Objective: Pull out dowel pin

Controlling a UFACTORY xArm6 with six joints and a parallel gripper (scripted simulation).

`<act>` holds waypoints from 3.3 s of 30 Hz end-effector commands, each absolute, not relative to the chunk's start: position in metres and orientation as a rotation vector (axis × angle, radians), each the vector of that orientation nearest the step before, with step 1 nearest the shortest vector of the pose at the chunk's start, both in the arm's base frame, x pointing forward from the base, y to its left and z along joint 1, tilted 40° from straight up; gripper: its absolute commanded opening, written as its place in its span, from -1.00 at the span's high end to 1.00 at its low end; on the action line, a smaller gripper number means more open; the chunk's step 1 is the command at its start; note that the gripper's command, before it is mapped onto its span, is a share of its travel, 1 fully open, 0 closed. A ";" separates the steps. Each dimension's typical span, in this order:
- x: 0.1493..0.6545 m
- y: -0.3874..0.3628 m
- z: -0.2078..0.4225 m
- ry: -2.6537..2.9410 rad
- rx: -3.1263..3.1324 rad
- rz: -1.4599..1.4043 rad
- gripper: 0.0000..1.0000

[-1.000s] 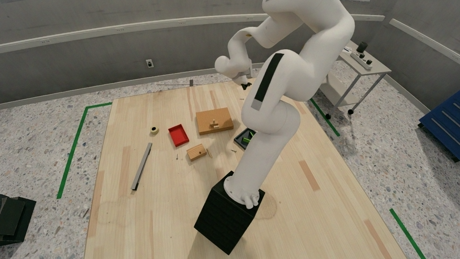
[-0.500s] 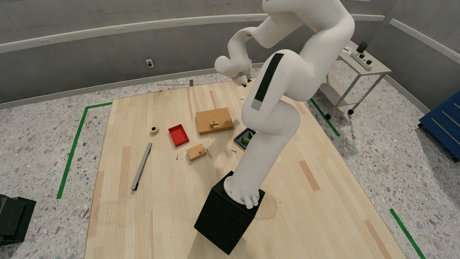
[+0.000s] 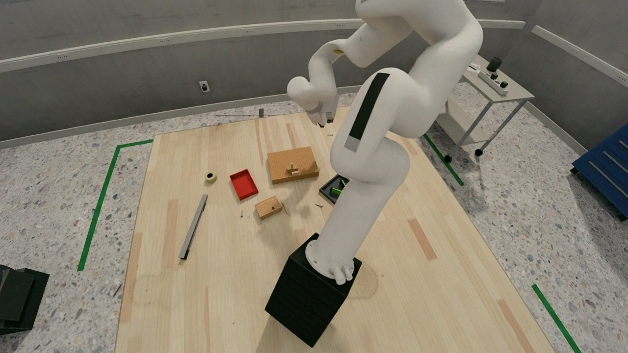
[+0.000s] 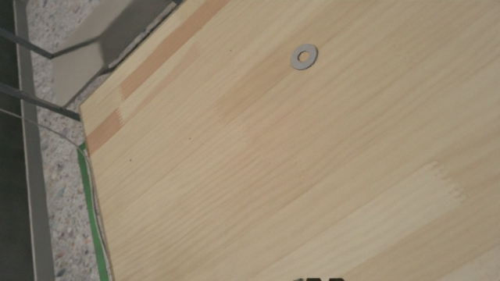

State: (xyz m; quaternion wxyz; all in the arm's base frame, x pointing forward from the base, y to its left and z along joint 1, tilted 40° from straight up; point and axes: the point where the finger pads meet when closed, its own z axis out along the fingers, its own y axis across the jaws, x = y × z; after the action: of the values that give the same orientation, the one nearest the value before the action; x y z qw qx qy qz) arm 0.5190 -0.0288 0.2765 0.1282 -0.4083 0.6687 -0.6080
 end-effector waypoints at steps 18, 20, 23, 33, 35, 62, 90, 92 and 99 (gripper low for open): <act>0.461 0.041 0.167 2.366 -0.668 -1.052 1.00; 0.455 0.048 0.160 2.397 -0.613 -0.994 1.00; 0.447 0.058 0.149 2.440 -0.527 -0.910 1.00; 0.425 0.085 0.124 2.539 -0.287 -0.696 1.00; 0.421 0.088 0.121 2.552 -0.250 -0.665 1.00; 0.418 0.092 0.118 2.562 -0.218 -0.638 1.00; 0.419 0.092 0.118 2.558 -0.513 -0.720 1.00; 0.419 0.092 0.118 2.555 -0.567 -0.734 1.00; 0.419 0.092 0.118 2.538 -0.726 -0.775 1.00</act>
State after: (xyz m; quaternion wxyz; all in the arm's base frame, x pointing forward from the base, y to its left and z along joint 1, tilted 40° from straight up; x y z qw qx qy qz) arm 0.4179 0.0911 0.1171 0.2079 -0.2180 0.9147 -0.2695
